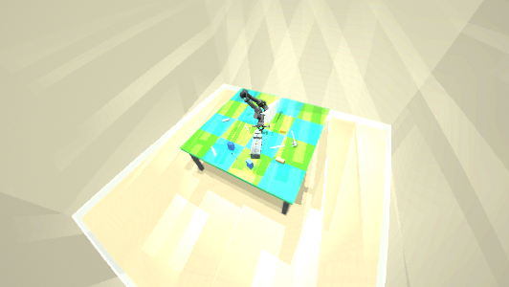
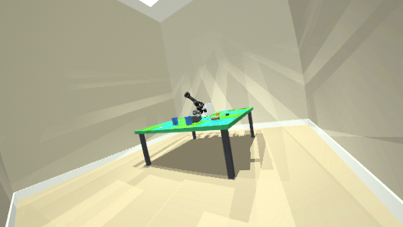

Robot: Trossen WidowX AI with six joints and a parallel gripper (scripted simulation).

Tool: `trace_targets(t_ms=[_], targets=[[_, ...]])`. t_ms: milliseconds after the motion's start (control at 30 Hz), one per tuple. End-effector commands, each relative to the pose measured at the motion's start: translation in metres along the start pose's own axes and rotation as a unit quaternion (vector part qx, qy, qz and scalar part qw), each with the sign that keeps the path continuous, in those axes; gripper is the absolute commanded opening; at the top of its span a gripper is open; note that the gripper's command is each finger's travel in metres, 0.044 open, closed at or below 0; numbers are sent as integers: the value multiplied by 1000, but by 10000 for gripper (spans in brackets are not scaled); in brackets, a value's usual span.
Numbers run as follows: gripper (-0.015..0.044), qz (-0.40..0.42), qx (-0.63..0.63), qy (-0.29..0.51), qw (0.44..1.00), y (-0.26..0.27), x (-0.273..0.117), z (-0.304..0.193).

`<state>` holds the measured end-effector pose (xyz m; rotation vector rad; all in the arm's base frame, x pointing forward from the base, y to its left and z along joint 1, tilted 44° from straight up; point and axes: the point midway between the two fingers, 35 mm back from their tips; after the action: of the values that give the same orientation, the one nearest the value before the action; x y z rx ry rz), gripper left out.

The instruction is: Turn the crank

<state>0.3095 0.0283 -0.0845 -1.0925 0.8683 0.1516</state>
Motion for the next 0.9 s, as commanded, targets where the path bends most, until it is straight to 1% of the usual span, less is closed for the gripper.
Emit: trace_targets(t_ms=[0,33,600,867], targets=[[0,0,0,0,1000,0,0,0],[0,0,0,0,1000,0,0,0],[440,0,0,0,1000,0,0,0],[440,1,1,0,1000,-3,-14,16]])
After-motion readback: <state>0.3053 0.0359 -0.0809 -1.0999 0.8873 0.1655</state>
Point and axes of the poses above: the point midway between the two fingers, 35 mm back from their tips, its own x axis out along the fingers, its own y axis across the jaws, z = x × y, and after that the axes turned 14 degrees about -x, right-handed
